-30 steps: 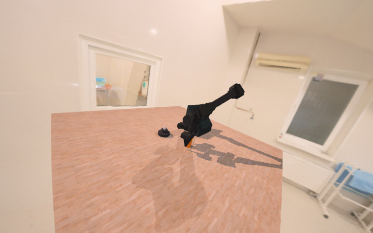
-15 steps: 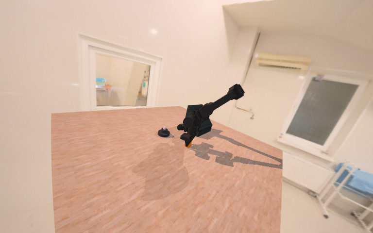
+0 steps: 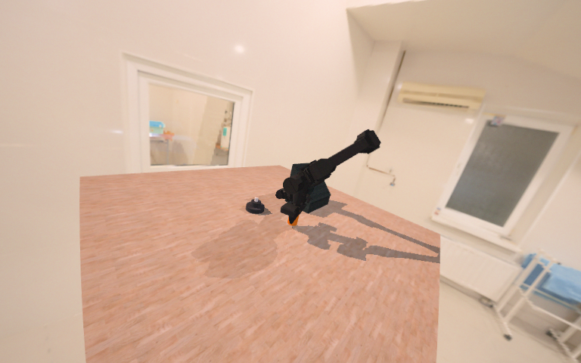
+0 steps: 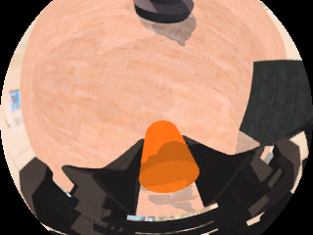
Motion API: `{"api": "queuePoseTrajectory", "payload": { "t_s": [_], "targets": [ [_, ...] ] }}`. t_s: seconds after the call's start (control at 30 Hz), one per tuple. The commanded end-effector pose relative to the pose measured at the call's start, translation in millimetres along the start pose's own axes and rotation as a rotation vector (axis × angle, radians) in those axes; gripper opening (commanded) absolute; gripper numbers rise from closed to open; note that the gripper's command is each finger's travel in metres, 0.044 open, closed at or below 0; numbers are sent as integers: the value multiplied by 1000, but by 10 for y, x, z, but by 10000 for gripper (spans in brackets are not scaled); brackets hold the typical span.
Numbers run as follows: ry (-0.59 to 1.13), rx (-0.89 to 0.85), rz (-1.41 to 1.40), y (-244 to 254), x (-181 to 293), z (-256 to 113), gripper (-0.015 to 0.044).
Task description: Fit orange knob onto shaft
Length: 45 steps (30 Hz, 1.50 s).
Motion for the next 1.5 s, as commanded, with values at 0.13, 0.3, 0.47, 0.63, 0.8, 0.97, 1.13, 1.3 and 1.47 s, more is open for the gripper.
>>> {"api": "queuePoseTrajectory", "payload": {
  "t_s": [0.13, 0.3, 0.47, 0.63, 0.8, 0.97, 1.13, 1.3, 1.47],
  "targets": [
    [-14, -15, -10, 77, -42, -502, 0],
    [-12, -15, -9, 56, -32, -816, 0],
    [-4, -17, -9, 4, 9, -1132, 0],
    [-1, -18, -9, -17, 27, -1227, 0],
    [-4, -53, -6, -36, 6, -1230, 0],
    [-8, -156, -2, -96, -36, -1306, 0],
    [-11, -264, -1, -160, -75, -1402, 0],
    [-13, -370, 0, -222, -110, -1497, 0],
    [-15, -478, 0, -283, -146, -1590, 0]
  ]
}}
Point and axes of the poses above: the point midway between the two fingers, 35 mm back from their tips, its own z axis out along the fingers, its own y axis across the jaws, x = y × z, the point moved 3 cm from there along -z, back along the fingers, and after that the axes turned 1 degree about -z, right-handed, at the moved point
